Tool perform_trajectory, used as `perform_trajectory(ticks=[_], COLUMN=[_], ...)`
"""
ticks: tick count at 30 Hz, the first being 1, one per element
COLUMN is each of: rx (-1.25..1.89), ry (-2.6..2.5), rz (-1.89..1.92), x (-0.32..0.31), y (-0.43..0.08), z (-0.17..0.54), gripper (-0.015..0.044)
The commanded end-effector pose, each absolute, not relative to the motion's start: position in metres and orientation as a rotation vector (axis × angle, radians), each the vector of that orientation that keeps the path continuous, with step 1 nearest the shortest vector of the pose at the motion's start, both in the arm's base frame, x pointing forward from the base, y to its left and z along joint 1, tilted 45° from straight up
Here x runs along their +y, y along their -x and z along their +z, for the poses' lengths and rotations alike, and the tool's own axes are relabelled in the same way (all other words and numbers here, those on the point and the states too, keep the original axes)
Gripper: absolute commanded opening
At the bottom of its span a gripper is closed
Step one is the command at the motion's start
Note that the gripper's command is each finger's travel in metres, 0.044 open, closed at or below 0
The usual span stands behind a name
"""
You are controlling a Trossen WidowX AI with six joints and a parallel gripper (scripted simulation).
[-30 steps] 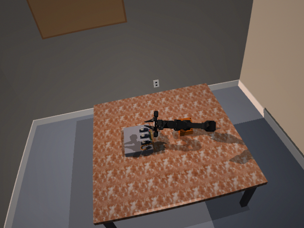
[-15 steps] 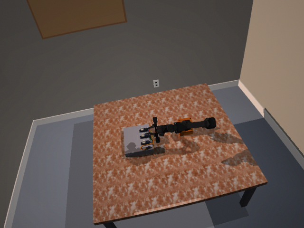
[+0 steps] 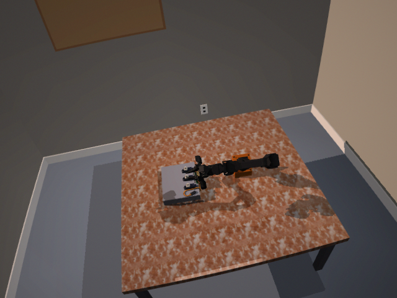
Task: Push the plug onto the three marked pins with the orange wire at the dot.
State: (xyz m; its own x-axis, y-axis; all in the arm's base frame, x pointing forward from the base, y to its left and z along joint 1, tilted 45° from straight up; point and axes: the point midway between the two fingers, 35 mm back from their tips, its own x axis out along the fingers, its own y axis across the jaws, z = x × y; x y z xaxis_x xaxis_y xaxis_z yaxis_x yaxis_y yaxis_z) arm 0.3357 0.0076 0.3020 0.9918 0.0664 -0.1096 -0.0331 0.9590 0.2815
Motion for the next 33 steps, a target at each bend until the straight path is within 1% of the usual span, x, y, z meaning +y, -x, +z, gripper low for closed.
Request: perform_trajectory(ticks=[1, 17, 33], rx=[0.181, 0.446, 0.717], ry=[-0.376, -0.759, -1.147], rz=[0.063, 0.045, -0.072], x=[0.012, 0.025, 0.039], y=[-0.343, -0.361, -0.371], z=[0.295, 0.26, 0.226], gripper=[0.0115, 0.0115, 0.0115])
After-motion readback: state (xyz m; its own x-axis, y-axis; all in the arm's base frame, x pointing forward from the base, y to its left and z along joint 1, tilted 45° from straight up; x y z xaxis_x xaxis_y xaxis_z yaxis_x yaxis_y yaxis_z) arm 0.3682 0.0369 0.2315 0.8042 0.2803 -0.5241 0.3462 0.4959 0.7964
